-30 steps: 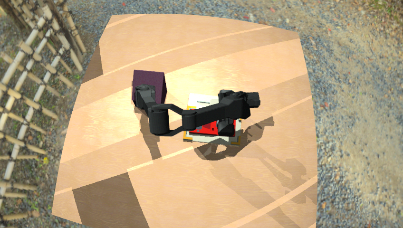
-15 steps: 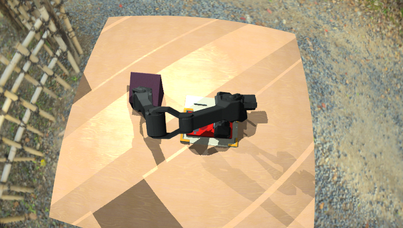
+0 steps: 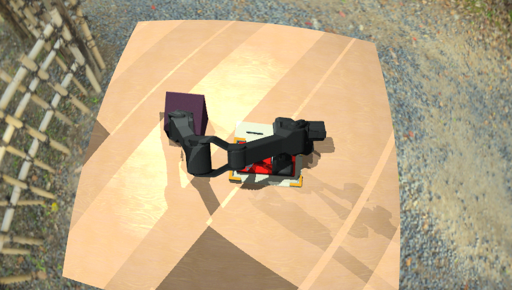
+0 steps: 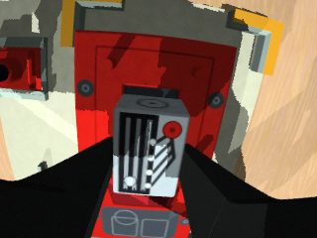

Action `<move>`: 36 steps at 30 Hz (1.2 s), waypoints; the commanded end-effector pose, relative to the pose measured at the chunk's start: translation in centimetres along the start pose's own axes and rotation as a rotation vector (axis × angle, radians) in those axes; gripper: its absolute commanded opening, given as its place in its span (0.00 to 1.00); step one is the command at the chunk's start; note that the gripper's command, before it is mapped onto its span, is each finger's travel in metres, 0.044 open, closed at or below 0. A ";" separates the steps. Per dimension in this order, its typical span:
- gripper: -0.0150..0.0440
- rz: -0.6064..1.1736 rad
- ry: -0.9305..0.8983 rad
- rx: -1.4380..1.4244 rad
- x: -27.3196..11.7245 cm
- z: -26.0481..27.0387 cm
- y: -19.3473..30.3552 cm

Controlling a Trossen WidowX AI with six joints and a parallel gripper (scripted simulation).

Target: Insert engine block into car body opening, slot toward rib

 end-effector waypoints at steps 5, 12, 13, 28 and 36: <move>0.52 0.000 0.003 0.009 0.2 0.0 0.0; 0.52 0.000 0.003 -0.014 0.4 0.0 0.0; 0.52 0.000 0.003 -0.015 0.4 0.0 0.0; 0.52 0.000 0.003 -0.008 0.7 0.0 0.0; 0.52 0.000 0.003 -0.009 0.9 0.0 0.0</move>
Point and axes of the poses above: the point midway between the two fingers, 35 mm back from their tips, its own x axis out along the fingers, its own z axis across the jaws, y = z × x, the point moved 8 cm from there along -x, back along the fingers, and after that the axes turned 3 degrees about -x, right-handed, at the moved point
